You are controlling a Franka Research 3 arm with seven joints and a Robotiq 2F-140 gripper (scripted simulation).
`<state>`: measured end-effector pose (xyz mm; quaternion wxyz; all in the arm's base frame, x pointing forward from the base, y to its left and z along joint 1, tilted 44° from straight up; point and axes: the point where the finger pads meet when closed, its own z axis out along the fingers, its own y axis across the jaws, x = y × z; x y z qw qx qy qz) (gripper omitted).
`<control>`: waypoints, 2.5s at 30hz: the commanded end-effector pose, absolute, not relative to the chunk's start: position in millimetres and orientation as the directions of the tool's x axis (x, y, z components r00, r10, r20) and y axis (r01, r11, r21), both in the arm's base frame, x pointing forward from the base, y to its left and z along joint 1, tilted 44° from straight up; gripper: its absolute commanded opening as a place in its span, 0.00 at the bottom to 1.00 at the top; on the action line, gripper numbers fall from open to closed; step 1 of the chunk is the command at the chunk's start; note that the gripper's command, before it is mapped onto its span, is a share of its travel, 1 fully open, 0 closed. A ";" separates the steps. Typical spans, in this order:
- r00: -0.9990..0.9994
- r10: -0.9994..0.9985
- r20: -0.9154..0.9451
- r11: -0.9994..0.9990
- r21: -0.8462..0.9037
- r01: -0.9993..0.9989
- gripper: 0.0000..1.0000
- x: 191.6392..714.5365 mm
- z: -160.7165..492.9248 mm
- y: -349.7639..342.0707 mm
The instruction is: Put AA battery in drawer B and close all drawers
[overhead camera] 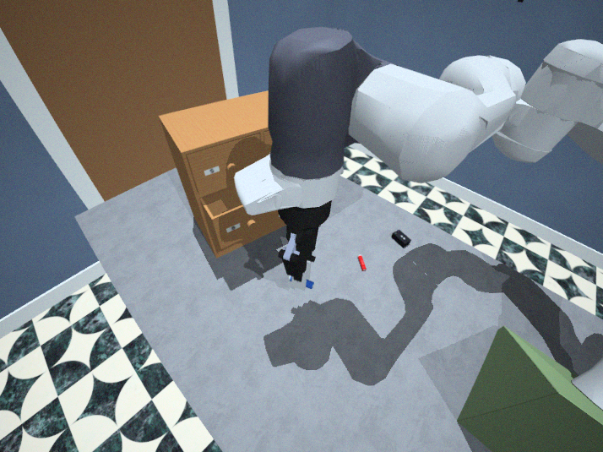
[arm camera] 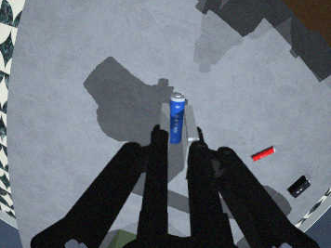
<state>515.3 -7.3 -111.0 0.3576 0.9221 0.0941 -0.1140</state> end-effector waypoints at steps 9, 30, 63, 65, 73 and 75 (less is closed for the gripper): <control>0.986 -0.165 -0.028 -0.712 0.696 -0.099 0.06 525.0 -110.4 -9.8; 0.943 -0.311 0.120 -0.661 0.686 -0.305 0.06 533.2 -108.6 -12.8; 0.943 -0.311 0.120 -0.661 0.686 -0.306 0.06 547.6 -30.3 62.0; 0.943 -0.311 0.120 -0.661 0.686 -0.306 0.06 548.5 -25.5 66.6; 0.943 -0.311 0.120 -0.661 0.686 -0.306 0.06 550.5 -14.7 76.9; 0.943 -0.311 0.120 -0.661 0.686 -0.306 0.06 550.5 -14.7 76.9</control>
